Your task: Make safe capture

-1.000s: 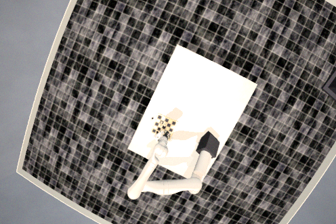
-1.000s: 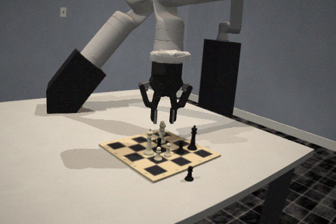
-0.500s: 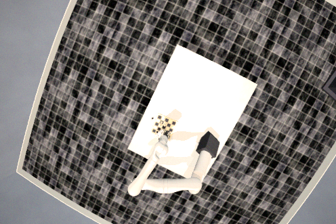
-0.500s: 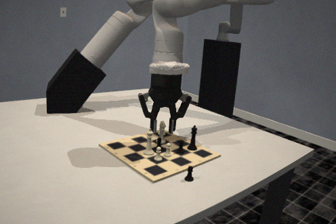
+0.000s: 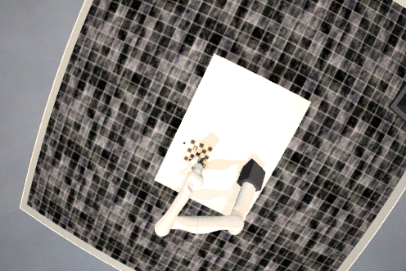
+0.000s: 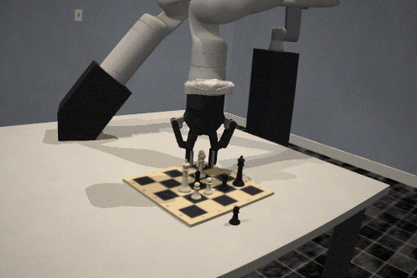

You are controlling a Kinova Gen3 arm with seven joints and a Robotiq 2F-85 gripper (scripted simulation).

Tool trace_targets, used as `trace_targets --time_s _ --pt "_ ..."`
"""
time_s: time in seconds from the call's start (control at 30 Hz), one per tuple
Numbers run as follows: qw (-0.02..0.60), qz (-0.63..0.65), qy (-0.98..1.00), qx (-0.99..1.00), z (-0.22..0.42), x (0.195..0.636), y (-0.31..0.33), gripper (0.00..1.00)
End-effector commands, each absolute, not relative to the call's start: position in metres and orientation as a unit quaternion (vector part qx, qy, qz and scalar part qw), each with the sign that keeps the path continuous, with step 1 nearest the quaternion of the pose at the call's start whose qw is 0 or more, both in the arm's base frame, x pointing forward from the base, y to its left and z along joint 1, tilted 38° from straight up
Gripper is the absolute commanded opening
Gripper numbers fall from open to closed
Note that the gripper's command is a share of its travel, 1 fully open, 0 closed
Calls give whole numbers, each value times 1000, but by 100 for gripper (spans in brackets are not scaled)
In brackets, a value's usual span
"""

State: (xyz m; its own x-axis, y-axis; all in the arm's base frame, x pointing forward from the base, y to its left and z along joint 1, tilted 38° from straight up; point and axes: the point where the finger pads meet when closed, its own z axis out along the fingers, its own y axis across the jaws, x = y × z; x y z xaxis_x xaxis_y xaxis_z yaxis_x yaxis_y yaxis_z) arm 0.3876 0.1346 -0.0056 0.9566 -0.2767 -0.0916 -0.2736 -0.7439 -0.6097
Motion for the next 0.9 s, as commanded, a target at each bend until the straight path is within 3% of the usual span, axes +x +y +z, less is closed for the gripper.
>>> trace_targets --time_s 0.0,0.83,0.87 --pt "326 -3 148 -934 -5 388 134 41" --pt "326 -3 148 -934 -5 388 134 41" --pt "326 -3 148 -934 -5 388 134 0"
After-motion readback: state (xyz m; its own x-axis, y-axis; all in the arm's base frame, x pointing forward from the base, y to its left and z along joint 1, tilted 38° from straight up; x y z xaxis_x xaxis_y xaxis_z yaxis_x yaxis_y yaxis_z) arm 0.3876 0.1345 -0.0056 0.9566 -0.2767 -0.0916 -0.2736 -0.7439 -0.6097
